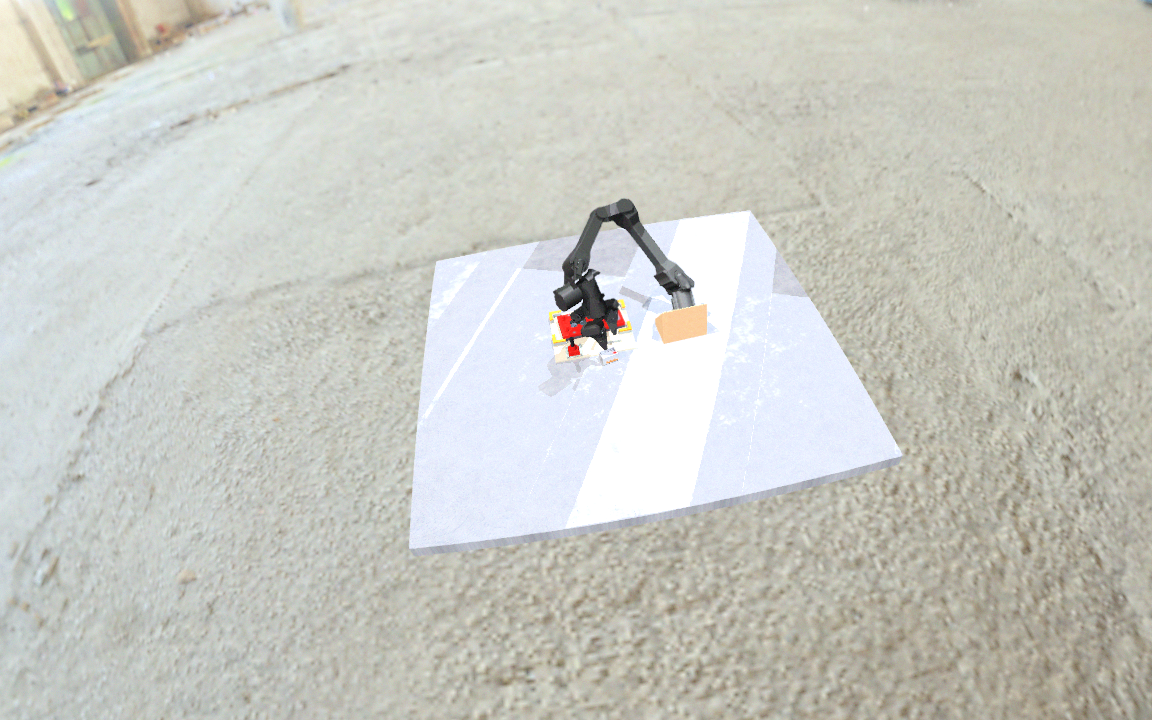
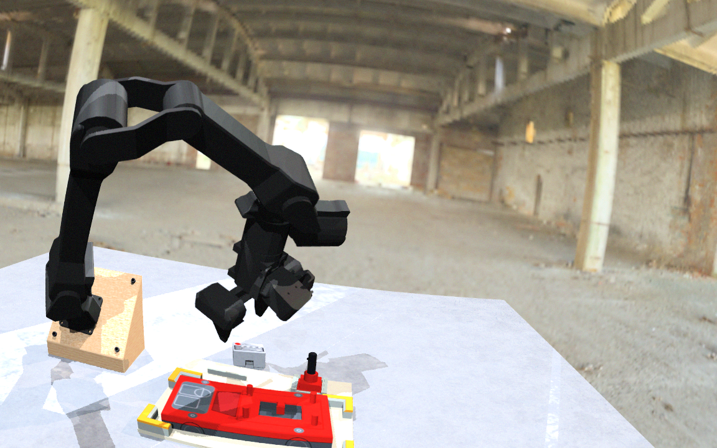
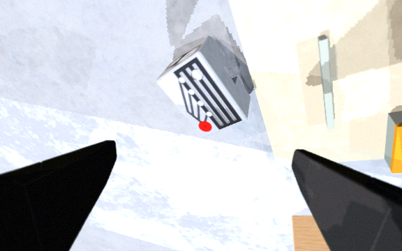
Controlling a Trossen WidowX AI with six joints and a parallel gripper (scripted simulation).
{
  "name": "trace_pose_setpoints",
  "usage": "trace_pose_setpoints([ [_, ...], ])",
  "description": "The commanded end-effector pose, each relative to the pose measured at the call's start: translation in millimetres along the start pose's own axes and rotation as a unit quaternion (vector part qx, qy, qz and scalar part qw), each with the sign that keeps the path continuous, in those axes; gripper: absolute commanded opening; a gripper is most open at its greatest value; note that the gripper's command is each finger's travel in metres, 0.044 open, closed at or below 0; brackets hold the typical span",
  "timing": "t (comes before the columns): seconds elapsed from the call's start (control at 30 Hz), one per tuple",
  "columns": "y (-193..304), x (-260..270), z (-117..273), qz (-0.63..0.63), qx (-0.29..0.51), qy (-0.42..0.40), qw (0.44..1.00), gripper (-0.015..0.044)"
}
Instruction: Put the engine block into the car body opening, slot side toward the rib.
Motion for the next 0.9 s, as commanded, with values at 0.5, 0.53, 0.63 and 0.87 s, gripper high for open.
trace_pose_setpoints([
  [0.5,14.1,26.6,22.6,0.273,-0.074,0.155,0.946,0.0440],
  [0.53,15.0,28.1,24.0,0.287,-0.077,0.163,0.941,0.0440],
  [0.63,17.1,31.6,27.2,0.317,-0.084,0.182,0.927,0.0440],
  [0.87,17.7,33.3,26.7,0.319,-0.084,0.184,0.926,0.0440],
])
Point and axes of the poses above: the point midway between the two fingers, 35 mm back from their tips, its own z axis back along the fingers, its own x axis across the jaws, y = z × x, the point moved 4 cm from there along z, back along the fingers, and after that the axes turned 13 degrees about z, right-handed, at the moved point
